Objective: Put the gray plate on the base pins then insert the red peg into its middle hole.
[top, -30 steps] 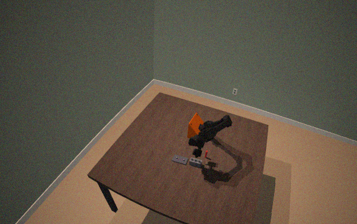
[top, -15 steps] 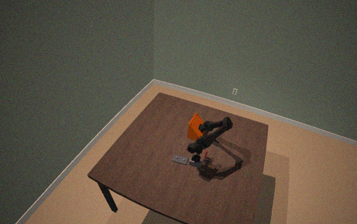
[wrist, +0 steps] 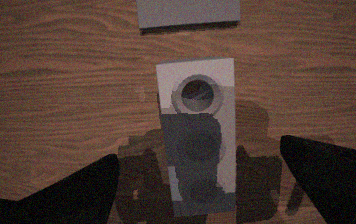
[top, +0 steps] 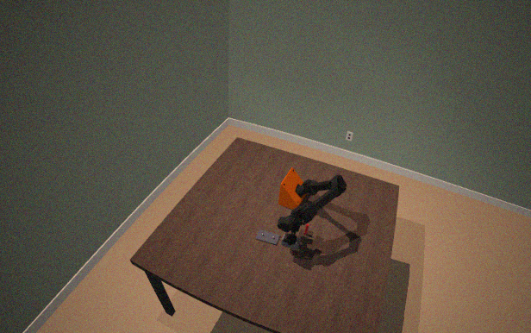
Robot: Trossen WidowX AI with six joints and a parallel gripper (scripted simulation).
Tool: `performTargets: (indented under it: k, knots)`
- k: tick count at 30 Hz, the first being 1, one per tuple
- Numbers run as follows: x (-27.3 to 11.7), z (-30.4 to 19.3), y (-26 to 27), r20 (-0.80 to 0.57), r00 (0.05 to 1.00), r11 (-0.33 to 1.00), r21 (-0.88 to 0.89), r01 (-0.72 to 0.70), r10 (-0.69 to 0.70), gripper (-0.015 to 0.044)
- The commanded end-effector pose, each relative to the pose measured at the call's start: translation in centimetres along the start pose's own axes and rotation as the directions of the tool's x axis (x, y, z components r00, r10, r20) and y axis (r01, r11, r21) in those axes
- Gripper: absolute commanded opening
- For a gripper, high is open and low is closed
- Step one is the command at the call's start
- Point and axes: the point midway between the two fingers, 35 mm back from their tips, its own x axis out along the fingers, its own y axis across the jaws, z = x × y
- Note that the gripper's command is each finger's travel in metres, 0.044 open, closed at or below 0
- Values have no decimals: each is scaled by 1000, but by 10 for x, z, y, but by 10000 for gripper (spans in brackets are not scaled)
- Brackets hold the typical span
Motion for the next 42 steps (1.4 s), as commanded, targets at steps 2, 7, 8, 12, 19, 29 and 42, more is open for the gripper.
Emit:
performTargets:
  k: [2, 7, 8, 12, 19, 29, 42]
  knots:
    - [8, 0, 0, -5, 1000, 1000, 7, 1, -1, 440]
    - [17, 0, 0, -5, 1000, 1000, 7, 1, -1, 440]
    - [18, 0, 0, -5, 1000, 1000, 7, 1, -1, 440]
    - [25, 0, 0, -5, 1000, 1000, 7, 0, 0, 440]
    - [36, 0, 0, -6, 1000, 1000, 7, 0, 0, 440]
    - [49, -1, -1, -8, 1000, 1000, 7, 0, 0, 440]
    - [49, -1, -1, -8, 1000, 1000, 7, 0, 0, 118]
